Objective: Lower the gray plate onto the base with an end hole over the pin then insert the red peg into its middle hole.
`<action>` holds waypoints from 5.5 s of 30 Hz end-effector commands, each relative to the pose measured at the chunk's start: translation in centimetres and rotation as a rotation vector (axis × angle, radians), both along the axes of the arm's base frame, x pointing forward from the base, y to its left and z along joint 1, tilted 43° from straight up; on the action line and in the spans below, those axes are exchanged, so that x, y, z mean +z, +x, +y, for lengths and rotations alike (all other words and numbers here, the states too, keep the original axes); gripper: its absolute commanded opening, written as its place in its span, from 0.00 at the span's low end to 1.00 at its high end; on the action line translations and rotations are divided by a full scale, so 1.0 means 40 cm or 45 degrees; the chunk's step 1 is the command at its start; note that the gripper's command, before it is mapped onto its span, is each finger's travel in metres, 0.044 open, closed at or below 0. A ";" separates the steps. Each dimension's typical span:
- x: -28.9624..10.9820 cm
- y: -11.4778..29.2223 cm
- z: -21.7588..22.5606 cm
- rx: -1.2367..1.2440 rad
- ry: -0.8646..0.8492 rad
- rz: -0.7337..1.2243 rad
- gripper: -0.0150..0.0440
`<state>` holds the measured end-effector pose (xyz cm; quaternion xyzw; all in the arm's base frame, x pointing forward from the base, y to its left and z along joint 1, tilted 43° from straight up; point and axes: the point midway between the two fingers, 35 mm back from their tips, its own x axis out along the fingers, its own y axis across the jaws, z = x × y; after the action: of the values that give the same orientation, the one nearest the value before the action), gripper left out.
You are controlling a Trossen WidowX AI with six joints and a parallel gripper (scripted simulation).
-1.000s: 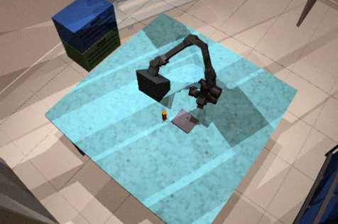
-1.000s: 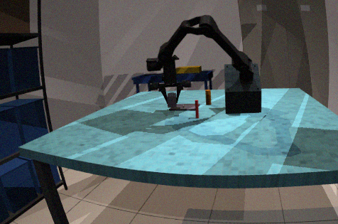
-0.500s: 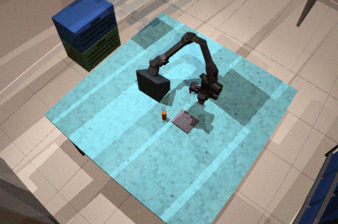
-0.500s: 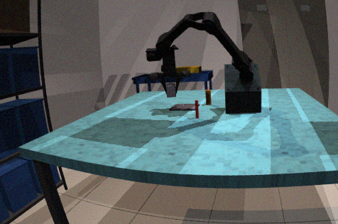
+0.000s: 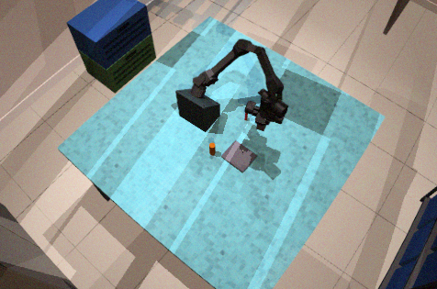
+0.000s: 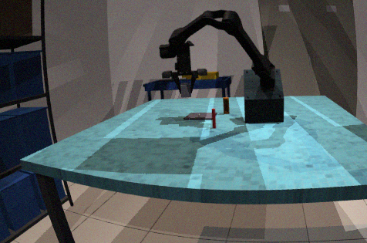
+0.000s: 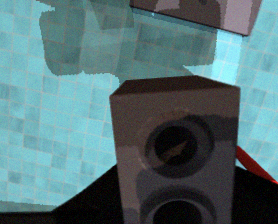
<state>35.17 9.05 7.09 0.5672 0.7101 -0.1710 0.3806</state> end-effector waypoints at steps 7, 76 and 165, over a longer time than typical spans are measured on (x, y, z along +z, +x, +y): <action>-0.068 0.016 -0.032 0.030 -0.007 -0.023 0.25; -0.418 0.010 -0.169 0.167 0.003 -0.149 0.25; -0.133 -0.026 -0.191 0.182 -0.012 -0.162 1.00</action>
<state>35.24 -1.22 -1.29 0.5275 0.7222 -0.1181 0.4316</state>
